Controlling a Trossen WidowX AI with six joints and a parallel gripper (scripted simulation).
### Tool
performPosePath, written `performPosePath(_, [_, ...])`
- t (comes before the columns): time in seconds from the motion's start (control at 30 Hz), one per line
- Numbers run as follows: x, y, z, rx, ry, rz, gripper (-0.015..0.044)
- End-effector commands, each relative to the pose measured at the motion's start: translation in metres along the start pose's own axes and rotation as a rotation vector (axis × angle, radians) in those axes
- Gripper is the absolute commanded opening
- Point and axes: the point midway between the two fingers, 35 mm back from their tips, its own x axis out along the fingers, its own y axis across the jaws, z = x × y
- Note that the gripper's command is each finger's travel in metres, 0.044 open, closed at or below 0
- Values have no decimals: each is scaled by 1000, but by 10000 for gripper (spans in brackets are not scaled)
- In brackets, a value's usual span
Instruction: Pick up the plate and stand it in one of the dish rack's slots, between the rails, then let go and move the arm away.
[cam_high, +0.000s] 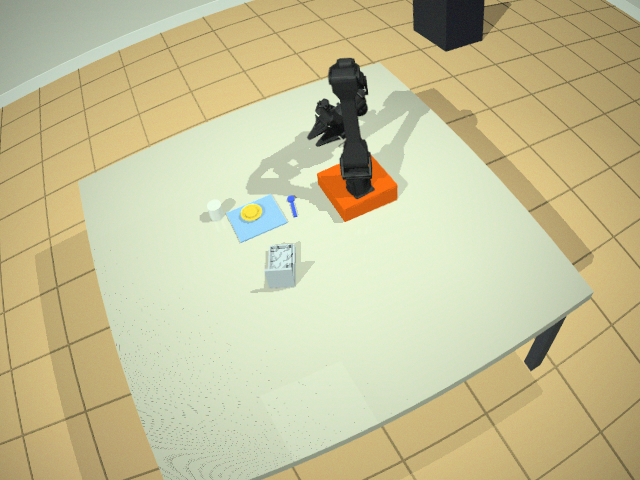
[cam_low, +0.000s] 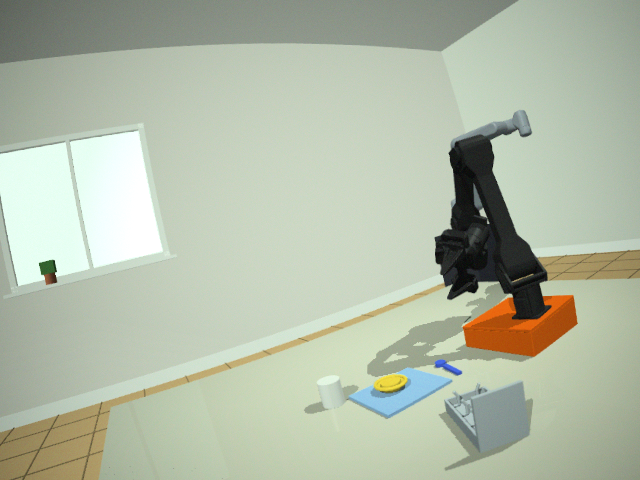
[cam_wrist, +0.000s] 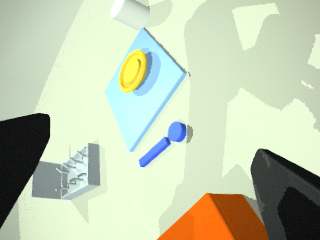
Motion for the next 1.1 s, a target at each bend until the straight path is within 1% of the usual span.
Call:
performPosePath(0.0, [1, 0, 0, -1, 6, 0, 400])
performPosePath(0.63, [66, 0, 1, -200, 570, -114, 400])
performPosePath(1.07, [121, 7, 8, -430, 875, -307, 400])
